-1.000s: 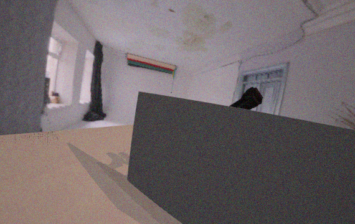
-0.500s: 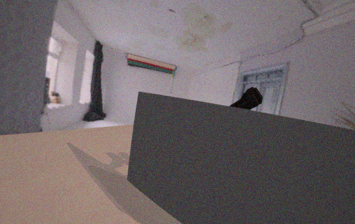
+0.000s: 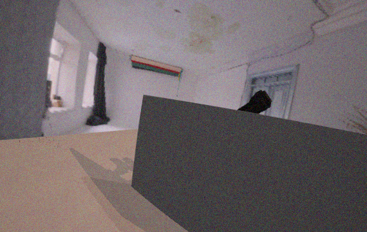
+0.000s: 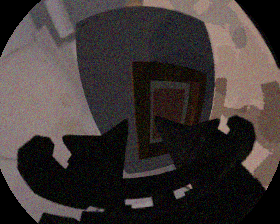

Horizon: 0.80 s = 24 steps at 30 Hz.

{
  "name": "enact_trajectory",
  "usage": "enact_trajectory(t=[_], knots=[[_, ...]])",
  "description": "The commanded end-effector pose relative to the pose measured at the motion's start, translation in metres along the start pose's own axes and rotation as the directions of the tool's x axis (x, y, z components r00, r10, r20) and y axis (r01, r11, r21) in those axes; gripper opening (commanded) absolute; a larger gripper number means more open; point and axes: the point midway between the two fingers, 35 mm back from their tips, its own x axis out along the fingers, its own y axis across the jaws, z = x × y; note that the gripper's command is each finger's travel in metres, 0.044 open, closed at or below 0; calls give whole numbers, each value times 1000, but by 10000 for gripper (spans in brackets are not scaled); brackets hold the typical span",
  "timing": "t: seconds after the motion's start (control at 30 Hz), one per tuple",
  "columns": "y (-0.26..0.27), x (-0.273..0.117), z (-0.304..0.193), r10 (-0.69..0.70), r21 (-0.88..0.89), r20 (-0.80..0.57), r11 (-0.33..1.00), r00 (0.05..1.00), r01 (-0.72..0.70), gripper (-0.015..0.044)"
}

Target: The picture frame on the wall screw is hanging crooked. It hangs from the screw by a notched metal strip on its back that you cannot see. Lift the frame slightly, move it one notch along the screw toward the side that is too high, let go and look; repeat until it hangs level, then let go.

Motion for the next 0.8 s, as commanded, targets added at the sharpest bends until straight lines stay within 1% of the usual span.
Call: enact_trajectory(t=[0.0,0.07,0.3,0.33,0.77], knots=[[0,0,-1,-2,-2,-3,1000,1000,2,129],[0,0,-1,-2,-2,-3,1000,1000,2,76],[0,0,-1,-2,-2,-3,1000,1000,2,30],[0,0,-1,-2,-2,-3,1000,1000,2,3],[1,0,0,-2,-2,-3,1000,1000,2,0]])
